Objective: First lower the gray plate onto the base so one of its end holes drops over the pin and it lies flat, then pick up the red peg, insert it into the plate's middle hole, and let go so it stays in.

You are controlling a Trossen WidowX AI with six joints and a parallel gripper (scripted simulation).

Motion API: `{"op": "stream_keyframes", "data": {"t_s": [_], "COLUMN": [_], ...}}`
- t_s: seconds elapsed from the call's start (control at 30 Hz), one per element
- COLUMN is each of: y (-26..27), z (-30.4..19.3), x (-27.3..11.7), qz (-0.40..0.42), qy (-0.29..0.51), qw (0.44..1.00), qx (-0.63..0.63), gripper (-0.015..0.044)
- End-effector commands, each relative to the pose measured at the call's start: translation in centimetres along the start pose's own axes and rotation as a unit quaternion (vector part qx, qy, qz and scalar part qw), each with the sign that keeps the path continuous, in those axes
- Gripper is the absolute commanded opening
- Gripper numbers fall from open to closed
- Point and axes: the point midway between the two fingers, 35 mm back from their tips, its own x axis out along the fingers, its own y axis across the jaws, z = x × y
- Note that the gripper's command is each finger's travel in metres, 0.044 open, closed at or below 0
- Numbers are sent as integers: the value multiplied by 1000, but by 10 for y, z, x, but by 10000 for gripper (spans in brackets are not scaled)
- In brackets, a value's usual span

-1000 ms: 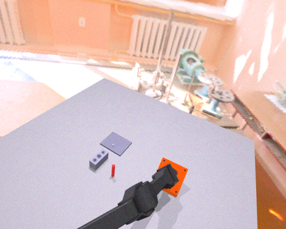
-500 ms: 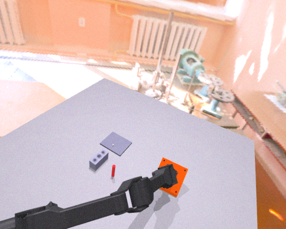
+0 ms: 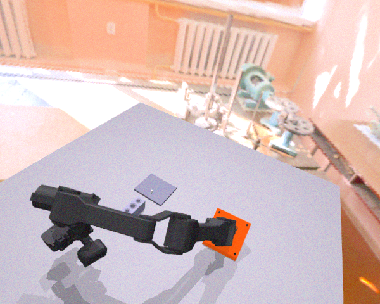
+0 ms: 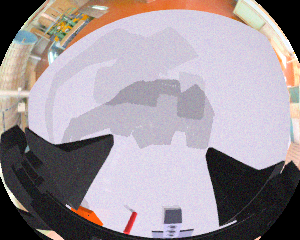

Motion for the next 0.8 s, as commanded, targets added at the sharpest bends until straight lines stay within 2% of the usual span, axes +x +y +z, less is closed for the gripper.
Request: {"op": "stream_keyframes", "data": {"t_s": [0.0,0.17,0.4,0.67,0.77], "y": [-33,-55,-57,-56,-60], "z": [-54,-127,-213,-222,-227], "x": [-24,-57,-95,-96,-68], "qz": [-34,-49,-35,-33,-33], "qy": [31,74,108,110,110], "qw": [999,995,989,989,989], "qx": [-19,-52,-92,-96,-96], "gripper": [440,440,440,440,440]}}
